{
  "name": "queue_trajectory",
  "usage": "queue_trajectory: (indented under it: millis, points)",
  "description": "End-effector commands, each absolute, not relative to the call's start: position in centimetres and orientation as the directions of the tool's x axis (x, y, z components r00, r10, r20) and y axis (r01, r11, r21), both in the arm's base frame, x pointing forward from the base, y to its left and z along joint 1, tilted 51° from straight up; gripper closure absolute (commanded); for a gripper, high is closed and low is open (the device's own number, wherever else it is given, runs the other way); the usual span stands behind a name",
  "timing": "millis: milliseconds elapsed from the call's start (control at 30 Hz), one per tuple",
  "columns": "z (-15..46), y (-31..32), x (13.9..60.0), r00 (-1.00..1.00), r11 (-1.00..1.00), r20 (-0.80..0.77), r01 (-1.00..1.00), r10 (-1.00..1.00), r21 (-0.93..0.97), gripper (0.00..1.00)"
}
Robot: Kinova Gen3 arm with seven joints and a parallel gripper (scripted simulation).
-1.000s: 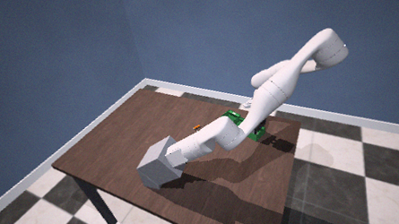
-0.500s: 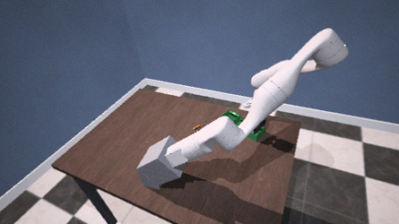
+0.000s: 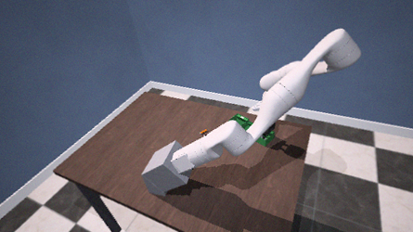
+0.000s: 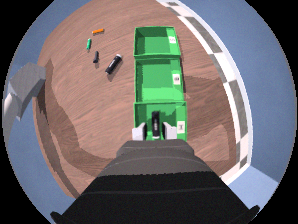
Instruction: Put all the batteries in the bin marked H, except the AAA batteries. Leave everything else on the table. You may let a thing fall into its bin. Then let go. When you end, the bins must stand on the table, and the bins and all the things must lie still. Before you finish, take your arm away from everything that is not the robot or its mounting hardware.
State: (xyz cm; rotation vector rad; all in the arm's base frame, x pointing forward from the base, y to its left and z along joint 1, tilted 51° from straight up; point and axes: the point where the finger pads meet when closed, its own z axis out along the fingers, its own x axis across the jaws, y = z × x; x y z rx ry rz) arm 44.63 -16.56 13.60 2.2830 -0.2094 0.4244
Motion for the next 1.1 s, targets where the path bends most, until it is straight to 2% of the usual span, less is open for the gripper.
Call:
queue_trajectory:
  millis: [0, 1067]
  points:
    - [14.1, -15.8, 44.7, 0.931, -0.679, 0.365, -0.272, -0.007, 0.681, 0.40]
    - [16.4, -13.1, 43.8, 0.930, -0.680, 0.368, -0.276, -0.010, 0.679, 0.40]
